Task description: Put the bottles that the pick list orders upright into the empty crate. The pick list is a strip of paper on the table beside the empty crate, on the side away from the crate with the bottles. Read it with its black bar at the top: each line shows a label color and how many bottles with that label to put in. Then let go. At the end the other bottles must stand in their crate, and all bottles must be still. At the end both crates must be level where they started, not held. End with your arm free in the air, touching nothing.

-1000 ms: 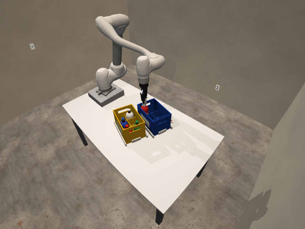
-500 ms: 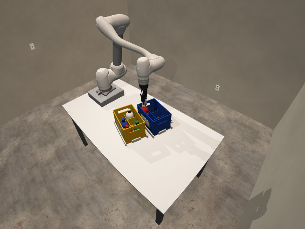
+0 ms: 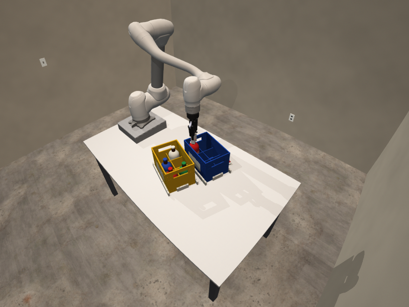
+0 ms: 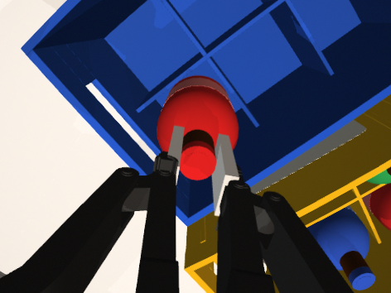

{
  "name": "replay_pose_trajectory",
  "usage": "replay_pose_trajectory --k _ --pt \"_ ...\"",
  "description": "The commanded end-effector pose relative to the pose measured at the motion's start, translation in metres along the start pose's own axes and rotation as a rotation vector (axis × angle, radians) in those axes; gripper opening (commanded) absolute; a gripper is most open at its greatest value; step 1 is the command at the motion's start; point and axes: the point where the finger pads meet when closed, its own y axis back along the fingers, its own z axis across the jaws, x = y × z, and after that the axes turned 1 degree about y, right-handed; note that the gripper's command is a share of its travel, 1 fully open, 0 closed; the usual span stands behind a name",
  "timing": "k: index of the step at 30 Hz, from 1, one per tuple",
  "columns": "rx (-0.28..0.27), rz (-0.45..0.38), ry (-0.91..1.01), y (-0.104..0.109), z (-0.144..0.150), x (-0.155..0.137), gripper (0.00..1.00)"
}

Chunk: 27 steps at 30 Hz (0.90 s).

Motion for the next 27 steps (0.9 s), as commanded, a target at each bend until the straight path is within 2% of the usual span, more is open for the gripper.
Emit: replay_pose_trajectory --k 1,27 --pt "0.000 0.000 0.000 0.0001 0.0000 0.0000 0.00" --pt "0.000 0.000 0.000 -0.0059 0.0000 0.0000 0.00"
